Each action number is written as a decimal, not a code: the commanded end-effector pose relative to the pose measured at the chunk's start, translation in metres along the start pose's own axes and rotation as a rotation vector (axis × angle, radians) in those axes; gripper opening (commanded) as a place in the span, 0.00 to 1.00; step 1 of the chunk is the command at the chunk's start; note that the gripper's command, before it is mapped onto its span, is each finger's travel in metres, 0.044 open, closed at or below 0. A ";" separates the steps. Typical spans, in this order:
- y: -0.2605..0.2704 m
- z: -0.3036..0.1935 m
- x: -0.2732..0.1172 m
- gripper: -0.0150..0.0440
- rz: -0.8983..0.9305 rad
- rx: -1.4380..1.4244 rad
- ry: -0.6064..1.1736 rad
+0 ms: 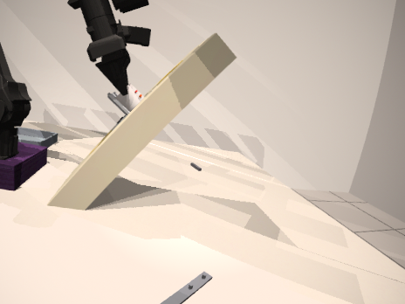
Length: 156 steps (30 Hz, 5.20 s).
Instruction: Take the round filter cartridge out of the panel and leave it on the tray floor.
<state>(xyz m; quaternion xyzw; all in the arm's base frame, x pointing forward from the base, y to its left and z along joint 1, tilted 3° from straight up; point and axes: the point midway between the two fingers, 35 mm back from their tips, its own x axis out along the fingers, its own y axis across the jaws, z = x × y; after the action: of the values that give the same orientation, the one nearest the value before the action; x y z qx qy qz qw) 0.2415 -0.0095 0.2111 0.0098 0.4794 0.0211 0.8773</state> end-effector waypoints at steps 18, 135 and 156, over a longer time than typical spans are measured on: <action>0.000 0.002 0.003 0.34 0.000 0.000 0.001; 0.246 -0.094 -0.103 0.25 0.603 -0.992 -0.001; 0.283 -0.188 -0.086 0.25 0.759 -1.250 -0.005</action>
<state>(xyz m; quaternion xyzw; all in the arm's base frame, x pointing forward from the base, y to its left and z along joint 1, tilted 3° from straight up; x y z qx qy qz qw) 0.0415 0.2645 0.2020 -0.3170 0.3522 0.5775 0.6648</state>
